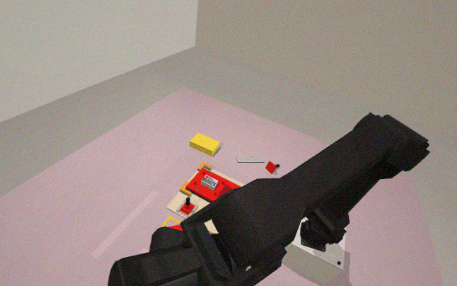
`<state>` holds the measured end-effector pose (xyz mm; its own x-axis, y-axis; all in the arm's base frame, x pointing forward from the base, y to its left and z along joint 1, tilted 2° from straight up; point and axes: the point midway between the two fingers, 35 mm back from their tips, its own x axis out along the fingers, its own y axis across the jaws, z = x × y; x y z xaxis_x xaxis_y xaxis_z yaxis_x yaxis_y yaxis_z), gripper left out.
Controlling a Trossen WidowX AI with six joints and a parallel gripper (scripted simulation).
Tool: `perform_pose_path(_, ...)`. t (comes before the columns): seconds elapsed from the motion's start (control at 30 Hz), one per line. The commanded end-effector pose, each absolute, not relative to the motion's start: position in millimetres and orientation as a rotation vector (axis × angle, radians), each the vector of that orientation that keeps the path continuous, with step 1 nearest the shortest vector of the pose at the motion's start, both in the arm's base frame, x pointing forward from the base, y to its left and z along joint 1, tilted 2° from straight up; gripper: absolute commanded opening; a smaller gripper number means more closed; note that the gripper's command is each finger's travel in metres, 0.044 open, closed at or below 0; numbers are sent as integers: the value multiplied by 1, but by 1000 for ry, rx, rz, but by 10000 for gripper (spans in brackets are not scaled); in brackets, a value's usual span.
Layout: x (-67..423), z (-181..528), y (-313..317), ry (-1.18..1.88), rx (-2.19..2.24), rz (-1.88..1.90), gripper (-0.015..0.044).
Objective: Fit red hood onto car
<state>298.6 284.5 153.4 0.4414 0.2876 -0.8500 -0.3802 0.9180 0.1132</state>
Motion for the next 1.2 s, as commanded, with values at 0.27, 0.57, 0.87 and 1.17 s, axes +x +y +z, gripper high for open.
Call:
perform_pose_path(0.27,341,87,194,1276,280,-55,440)
perform_pose_path(0.57,348,35,112,1402,678,-544,440)
perform_pose_path(0.87,338,16,84,1423,834,-747,440)
perform_pose_path(1.17,338,15,84,1423,834,-747,440)
